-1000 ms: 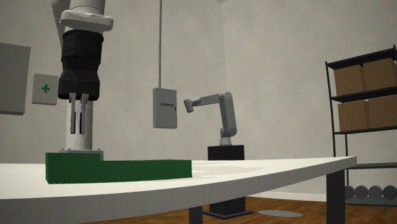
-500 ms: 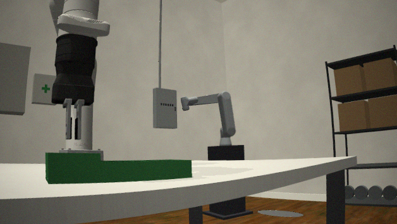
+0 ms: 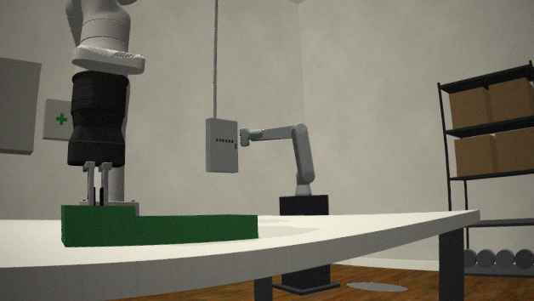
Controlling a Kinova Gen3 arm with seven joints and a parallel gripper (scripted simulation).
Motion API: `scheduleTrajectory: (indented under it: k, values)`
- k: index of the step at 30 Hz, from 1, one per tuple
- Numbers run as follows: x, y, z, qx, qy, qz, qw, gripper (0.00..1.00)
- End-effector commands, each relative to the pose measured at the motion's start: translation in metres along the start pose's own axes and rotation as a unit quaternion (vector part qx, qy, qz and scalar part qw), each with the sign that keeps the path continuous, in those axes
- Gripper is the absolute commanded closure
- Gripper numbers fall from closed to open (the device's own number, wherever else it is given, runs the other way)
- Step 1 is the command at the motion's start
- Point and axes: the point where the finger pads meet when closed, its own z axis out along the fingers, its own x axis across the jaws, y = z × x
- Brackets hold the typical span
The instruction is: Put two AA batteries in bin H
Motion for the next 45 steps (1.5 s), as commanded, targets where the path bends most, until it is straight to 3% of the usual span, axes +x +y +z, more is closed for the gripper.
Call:
scheduleTrajectory:
  k: [1,5,45]
  values:
    - [-0.0027,0.0008,0.0072,-0.002,-0.002,-0.002,1.000,0.69]
    - [-0.0027,0.0009,0.0159,-0.002,-0.002,-0.002,1.000,0.69]
    - [-0.0027,0.0008,0.0158,-0.002,-0.002,-0.002,1.000,0.69]
